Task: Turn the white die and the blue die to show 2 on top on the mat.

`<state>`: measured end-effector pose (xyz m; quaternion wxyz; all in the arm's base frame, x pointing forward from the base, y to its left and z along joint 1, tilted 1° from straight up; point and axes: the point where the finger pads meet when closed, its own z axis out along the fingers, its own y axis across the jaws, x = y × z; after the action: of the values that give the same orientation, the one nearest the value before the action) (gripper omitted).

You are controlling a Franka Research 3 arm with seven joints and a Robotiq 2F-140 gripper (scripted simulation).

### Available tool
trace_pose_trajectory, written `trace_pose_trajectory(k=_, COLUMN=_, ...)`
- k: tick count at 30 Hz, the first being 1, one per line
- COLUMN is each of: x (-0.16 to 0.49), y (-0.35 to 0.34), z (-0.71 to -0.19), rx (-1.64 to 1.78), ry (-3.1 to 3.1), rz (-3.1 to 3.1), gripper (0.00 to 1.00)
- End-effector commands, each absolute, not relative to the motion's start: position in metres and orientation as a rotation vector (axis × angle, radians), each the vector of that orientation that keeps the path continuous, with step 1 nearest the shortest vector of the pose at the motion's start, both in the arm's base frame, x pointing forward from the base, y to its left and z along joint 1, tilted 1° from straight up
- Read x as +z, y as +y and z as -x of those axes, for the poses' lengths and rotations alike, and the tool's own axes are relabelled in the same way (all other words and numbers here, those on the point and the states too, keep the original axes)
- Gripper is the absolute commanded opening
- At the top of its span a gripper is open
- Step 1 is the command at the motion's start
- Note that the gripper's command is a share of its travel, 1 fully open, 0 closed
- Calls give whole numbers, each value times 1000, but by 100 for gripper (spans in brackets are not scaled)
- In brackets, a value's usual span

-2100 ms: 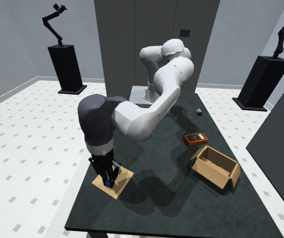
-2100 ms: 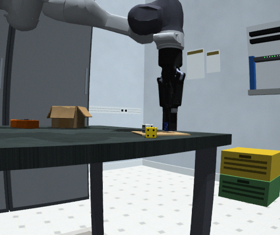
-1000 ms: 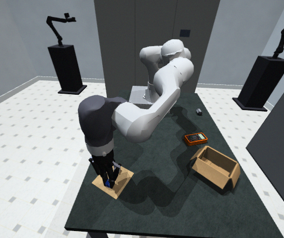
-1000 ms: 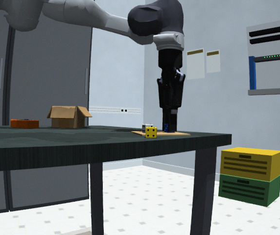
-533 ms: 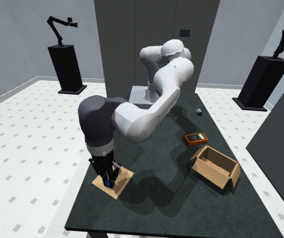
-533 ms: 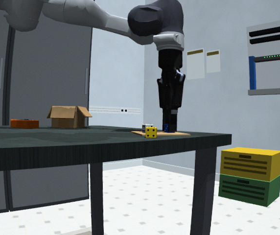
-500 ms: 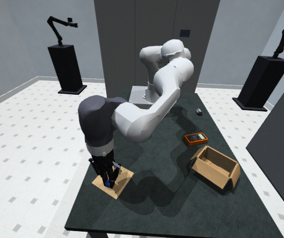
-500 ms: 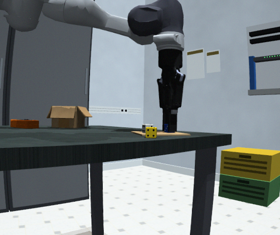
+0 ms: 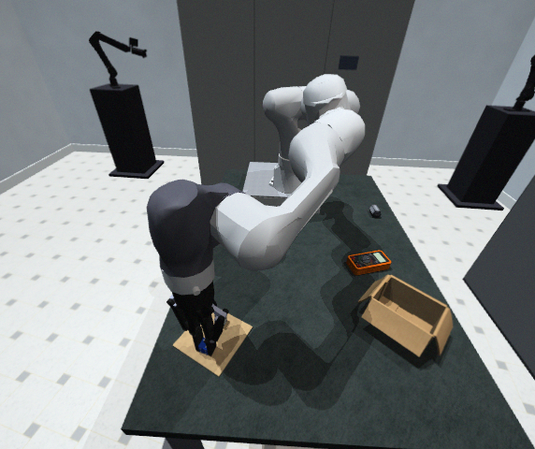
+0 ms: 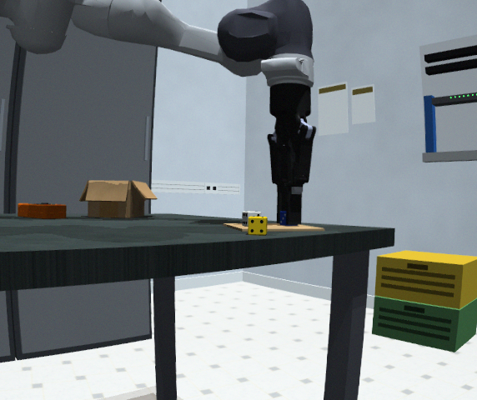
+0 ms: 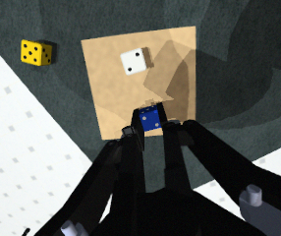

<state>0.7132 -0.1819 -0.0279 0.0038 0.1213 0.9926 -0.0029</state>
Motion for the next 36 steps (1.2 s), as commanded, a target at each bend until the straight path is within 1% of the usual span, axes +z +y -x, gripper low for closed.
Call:
trace_pose_trajectory(k=1, x=-28, y=-182, z=-715, rx=-8, ry=3105, rz=-389, gripper=21)
trace_pose_trajectory(k=10, x=-28, y=-182, z=-715, rx=-8, ry=3105, rz=-389, gripper=21)
trace_pose_trajectory(k=11, x=-28, y=-182, z=-715, rx=-8, ry=3105, rz=-389, gripper=23)
trace_pose_trajectory(k=13, x=-28, y=-182, z=-715, rx=-8, ry=3105, rz=-389, gripper=23)
trace_pose_trajectory(k=14, x=-28, y=-182, z=-715, rx=-8, ry=3105, rz=-389, gripper=26)
trace_pose_trajectory(k=16, x=-28, y=-182, z=-715, rx=-8, ry=3105, rz=-389, gripper=26)
trace_pose_trajectory(k=17, x=-28, y=-182, z=-715, rx=-8, ry=3105, rz=-389, gripper=28)
trace_pose_trajectory(k=22, x=-28, y=-182, z=-715, rx=-8, ry=3105, rz=-389, gripper=30)
trace_pose_trajectory(k=23, x=-28, y=-182, z=-715, rx=-8, ry=3105, rz=-389, gripper=32)
trace_pose_trajectory(k=36, x=-28, y=-182, z=-715, rx=-8, ry=3105, rz=-389, gripper=32)
